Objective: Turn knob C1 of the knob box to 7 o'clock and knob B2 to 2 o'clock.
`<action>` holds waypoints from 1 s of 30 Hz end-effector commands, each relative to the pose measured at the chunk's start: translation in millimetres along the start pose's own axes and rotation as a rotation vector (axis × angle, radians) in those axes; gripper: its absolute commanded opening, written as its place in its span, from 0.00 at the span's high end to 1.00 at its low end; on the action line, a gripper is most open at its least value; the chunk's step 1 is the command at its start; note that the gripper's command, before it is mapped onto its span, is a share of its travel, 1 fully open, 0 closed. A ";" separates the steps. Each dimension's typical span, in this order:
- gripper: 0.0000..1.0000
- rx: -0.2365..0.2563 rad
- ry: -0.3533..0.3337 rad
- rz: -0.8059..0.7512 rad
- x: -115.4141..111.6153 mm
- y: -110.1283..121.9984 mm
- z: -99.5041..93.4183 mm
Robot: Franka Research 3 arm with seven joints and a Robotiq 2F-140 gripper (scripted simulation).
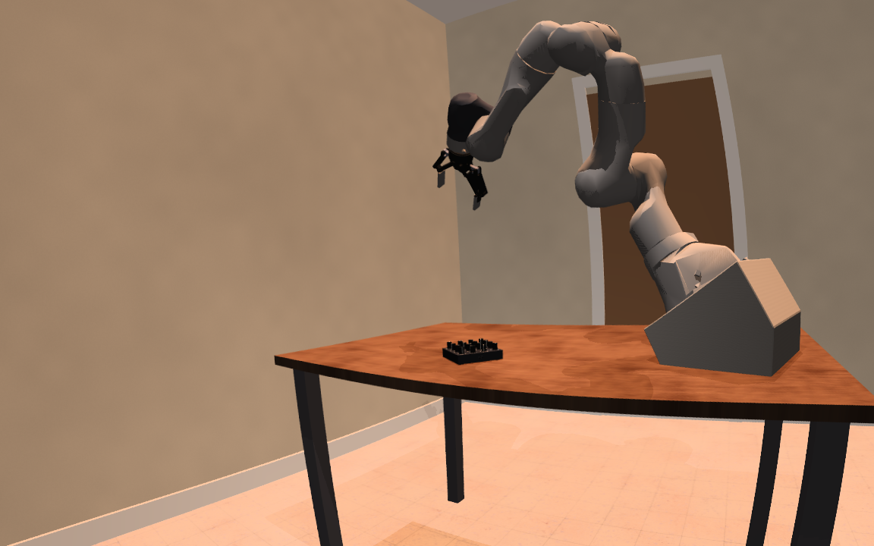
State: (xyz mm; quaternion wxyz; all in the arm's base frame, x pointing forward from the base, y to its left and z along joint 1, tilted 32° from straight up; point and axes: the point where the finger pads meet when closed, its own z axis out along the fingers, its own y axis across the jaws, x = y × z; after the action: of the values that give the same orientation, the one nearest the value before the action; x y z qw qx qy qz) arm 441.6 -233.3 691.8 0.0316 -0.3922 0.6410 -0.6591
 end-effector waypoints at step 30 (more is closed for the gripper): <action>0.00 -0.039 -0.103 -0.221 -24.9 26.5 -0.3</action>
State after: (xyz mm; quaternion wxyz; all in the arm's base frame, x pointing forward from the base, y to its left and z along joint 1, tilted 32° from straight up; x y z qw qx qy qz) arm 447.7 -221.9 661.5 0.0063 -0.4710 0.6161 -0.6312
